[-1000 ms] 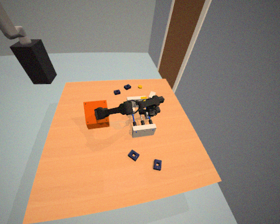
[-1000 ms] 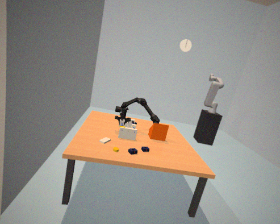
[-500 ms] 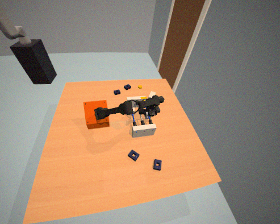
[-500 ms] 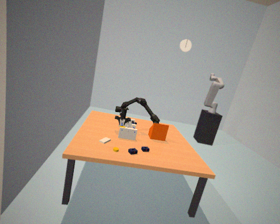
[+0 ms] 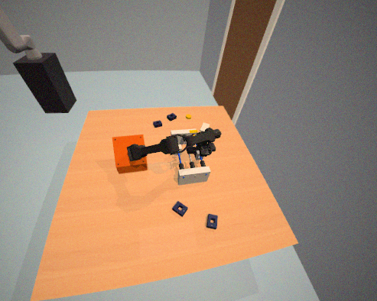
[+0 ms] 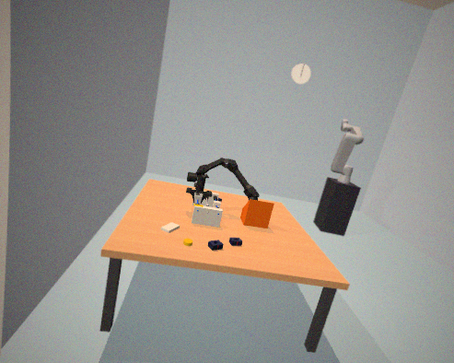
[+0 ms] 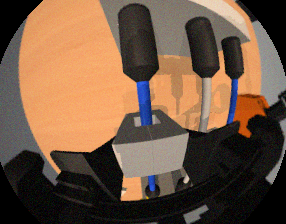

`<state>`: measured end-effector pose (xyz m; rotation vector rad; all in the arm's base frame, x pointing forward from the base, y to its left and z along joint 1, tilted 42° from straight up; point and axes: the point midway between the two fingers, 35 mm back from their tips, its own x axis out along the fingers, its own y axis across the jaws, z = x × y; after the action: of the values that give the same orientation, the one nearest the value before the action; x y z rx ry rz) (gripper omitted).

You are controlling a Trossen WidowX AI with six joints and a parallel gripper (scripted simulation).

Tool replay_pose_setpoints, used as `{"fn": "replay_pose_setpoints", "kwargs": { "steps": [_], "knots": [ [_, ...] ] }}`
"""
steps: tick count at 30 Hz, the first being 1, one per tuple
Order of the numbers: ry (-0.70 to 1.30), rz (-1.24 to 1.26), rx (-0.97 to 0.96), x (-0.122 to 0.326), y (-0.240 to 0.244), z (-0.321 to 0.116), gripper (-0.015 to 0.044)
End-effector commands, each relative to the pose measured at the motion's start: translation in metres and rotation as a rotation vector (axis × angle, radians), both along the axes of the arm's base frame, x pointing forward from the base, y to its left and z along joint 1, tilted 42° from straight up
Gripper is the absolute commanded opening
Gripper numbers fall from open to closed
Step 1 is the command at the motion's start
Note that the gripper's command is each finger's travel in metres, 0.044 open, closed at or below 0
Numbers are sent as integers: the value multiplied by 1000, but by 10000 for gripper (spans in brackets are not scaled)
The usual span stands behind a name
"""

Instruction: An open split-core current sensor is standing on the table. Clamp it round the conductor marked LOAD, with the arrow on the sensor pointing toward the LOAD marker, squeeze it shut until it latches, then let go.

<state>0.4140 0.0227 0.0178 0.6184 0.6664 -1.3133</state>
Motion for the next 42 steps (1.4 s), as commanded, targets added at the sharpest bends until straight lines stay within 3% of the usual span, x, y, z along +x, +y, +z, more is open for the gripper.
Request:
{"fn": "replay_pose_setpoints", "kwargs": {
  "steps": [1, 11, 21, 42],
  "knots": [
    [0, 0, 0, 0, 0, 0, 0],
    [0, 0, 0, 1, -3, -4, 0],
    [-1, 0, 1, 0, 0, -1, 261],
    [-1, 0, 1, 0, 0, -1, 261]
  ]
}}
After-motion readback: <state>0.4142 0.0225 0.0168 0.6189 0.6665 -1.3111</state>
